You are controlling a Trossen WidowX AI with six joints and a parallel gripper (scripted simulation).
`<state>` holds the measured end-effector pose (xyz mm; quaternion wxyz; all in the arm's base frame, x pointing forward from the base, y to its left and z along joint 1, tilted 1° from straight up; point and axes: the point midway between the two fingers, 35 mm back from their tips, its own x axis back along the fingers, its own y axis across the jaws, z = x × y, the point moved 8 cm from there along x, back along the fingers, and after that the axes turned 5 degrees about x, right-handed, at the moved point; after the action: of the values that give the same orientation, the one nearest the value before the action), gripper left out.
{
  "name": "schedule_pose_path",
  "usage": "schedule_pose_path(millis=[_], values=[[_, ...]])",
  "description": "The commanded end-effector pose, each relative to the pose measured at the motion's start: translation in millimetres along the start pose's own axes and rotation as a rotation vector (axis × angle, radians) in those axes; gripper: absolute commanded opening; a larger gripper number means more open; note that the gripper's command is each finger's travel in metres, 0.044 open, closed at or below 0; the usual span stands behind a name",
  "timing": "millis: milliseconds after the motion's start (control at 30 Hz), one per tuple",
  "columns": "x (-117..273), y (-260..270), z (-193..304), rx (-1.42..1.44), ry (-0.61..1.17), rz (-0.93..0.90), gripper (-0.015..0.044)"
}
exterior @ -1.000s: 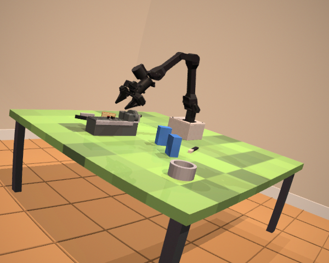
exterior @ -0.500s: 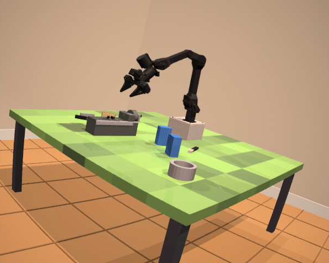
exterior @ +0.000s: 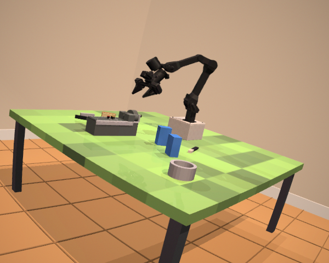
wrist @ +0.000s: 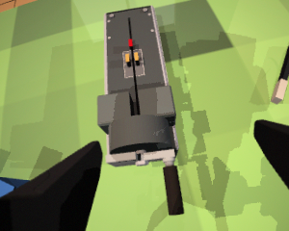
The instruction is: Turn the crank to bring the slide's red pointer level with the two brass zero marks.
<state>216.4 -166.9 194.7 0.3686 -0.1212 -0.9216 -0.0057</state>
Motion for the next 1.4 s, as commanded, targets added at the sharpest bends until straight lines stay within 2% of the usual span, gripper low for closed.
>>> schedule_pose_path(millis=[0, 500, 1367], values=[[4, 2, 10, 0.001, -0.003, -0.014, 0.0440], [-44, 6, 57, 0.001, -0.002, -0.014, 0.0440], [-72, 8, 83, 0.000, -0.002, -0.014, 0.0440]])
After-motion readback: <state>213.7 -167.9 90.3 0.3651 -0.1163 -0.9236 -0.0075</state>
